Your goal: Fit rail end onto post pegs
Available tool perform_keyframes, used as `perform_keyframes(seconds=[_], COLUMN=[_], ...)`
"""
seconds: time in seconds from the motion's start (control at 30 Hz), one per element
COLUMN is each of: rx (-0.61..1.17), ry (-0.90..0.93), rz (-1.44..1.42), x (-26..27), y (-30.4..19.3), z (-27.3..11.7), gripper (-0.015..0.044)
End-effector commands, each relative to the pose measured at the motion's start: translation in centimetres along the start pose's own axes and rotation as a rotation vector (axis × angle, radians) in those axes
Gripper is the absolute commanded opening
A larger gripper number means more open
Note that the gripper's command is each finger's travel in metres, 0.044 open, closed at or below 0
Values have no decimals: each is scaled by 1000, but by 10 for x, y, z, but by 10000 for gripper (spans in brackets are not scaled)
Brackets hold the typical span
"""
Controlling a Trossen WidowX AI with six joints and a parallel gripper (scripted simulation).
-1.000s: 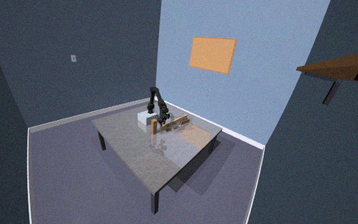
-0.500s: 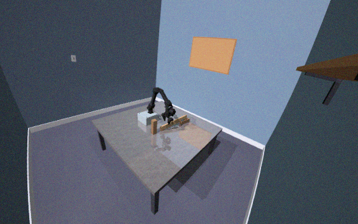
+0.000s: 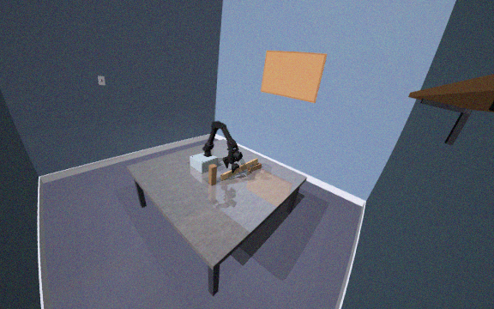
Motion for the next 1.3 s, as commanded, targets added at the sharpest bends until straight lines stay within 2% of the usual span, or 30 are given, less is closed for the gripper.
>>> perform_keyframes(seconds=[0.0, 1.03, 1.27], rx=[-6, -6, -6], ry=[2, 3, 3], rz=[-6, -6, -6], x=[0, 3, 3], y=[1, 1, 1], z=[7, 56, 56], gripper=[440, 440, 256])
Point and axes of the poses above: the point midway between the two fingers, 35 mm back from their tips, its own z axis out along the fingers, its own x axis across the jaws, y = z × x, the point moved 3 cm from there along -z, back along the fingers, and after that the axes turned 7 degrees about -z, right-handed, at the moved point
